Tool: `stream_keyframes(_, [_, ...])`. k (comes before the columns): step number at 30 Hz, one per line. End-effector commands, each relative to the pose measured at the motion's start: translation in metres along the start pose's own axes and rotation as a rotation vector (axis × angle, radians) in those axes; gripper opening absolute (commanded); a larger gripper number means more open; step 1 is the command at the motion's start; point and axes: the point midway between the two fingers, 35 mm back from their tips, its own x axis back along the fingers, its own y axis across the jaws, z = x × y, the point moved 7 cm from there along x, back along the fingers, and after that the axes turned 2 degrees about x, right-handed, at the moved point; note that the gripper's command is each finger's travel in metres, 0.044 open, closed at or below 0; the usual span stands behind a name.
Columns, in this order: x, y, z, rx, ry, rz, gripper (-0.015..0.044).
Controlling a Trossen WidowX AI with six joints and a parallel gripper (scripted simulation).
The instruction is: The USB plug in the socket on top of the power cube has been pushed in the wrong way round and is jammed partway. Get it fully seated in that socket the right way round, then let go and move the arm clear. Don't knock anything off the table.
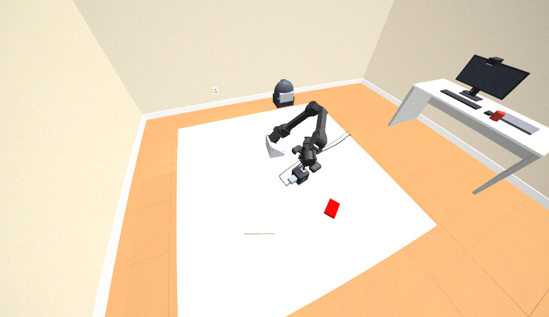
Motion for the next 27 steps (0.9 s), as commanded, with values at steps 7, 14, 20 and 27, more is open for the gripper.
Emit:
stream_keyframes(7, [-0.0013, -0.0002, 0.0, -0.004, -0.002, 0.004, 0.0])
stream_keyframes(14, [-0.0021, -0.0002, 0.0001, -0.004, -0.002, 0.004, 0.0])
stream_keyframes(20, [-0.0028, -0.0002, 0.0001, -0.004, -0.002, 0.004, 0.0])
stream_keyframes(27, [-0.0036, -0.0002, 0.0002, -0.004, -0.002, 0.004, 0.0])
